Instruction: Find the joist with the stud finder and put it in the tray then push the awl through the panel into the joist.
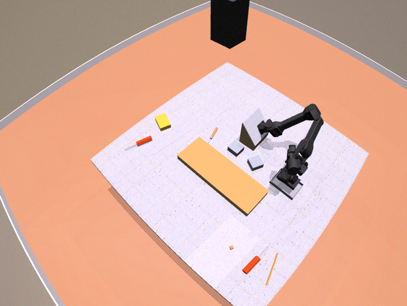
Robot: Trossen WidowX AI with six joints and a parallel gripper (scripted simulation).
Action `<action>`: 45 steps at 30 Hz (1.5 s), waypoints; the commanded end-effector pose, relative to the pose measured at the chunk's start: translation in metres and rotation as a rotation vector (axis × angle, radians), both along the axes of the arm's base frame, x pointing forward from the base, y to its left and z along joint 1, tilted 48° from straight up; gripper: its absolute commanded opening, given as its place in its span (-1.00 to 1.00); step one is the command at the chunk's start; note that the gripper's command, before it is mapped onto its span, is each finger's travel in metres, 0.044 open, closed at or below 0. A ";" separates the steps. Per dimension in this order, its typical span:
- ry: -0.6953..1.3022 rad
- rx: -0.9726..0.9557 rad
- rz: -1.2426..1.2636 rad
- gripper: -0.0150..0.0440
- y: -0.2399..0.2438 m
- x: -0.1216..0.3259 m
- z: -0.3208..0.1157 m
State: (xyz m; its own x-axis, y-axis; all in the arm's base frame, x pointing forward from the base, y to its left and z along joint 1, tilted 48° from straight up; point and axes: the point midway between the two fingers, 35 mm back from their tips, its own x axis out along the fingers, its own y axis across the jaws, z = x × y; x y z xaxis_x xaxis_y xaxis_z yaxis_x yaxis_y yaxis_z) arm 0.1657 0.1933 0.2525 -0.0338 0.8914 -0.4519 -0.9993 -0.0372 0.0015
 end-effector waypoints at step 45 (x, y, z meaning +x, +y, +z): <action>0.008 0.027 -0.012 -0.49 0.044 -0.007 -0.034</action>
